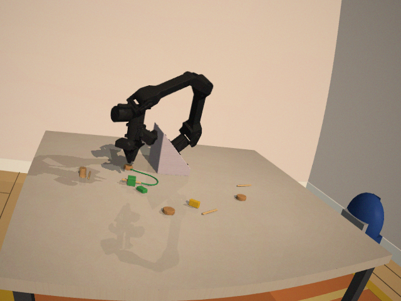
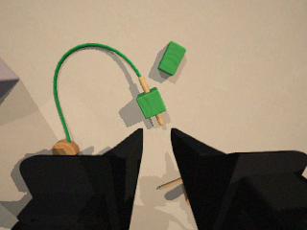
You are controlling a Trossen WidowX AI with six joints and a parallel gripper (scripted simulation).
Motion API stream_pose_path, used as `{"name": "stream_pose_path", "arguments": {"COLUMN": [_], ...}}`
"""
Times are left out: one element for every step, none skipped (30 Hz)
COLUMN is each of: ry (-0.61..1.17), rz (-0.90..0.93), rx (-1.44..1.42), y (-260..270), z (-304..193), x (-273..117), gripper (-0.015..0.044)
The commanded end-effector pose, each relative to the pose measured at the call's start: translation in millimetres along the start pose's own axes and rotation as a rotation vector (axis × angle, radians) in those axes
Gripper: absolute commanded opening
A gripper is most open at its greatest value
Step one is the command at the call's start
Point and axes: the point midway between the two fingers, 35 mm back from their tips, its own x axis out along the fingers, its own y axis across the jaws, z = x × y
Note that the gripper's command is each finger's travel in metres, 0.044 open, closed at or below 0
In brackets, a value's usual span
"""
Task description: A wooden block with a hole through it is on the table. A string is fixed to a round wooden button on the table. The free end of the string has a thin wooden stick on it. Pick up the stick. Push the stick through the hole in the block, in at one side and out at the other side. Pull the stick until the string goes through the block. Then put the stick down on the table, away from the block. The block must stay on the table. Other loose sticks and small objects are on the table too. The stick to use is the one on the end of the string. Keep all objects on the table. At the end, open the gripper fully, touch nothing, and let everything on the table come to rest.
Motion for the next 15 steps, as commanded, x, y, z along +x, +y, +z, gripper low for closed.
{"name": "stream_pose_path", "arguments": {"ry": [0.012,0.012,0.012,0.012,0.012,0.012,0.012,0.012,0.012,0.012,0.012,0.012,0.012,0.012,0.012], "rz": [0.000,0.000,0.000,0.000,0.000,0.000,0.000,0.000,0.000,0.000,0.000,0.000,0.000,0.000,0.000], "rx": [-0.432,-0.432,-0.432,-0.432,-0.432,-0.432,-0.432,-0.432,-0.432,-0.432,-0.432,-0.432,-0.432,-0.432,-0.432], "y": [-8.9,-8.9,-8.9,-8.9,-8.9,-8.9,-8.9,-8.9,-8.9,-8.9,-9.0,-9.0,-9.1,-9.3,-9.4], "z": [-14.4,-14.4,-14.4,-14.4,-14.4,-14.4,-14.4,-14.4,-14.4,-14.4,-14.4,-14.4,-14.4,-14.5,-14.5], "x": [0.1,0.1,0.1,0.1,0.1,0.1,0.1,0.1,0.1,0.1,0.4,1.0,1.8,2.8,4.2], "gripper": [0.0125,0.0125,0.0125,0.0125,0.0125,0.0125,0.0125,0.0125,0.0125,0.0125,0.0125,0.0125,0.0125,0.0125,0.0125]}}
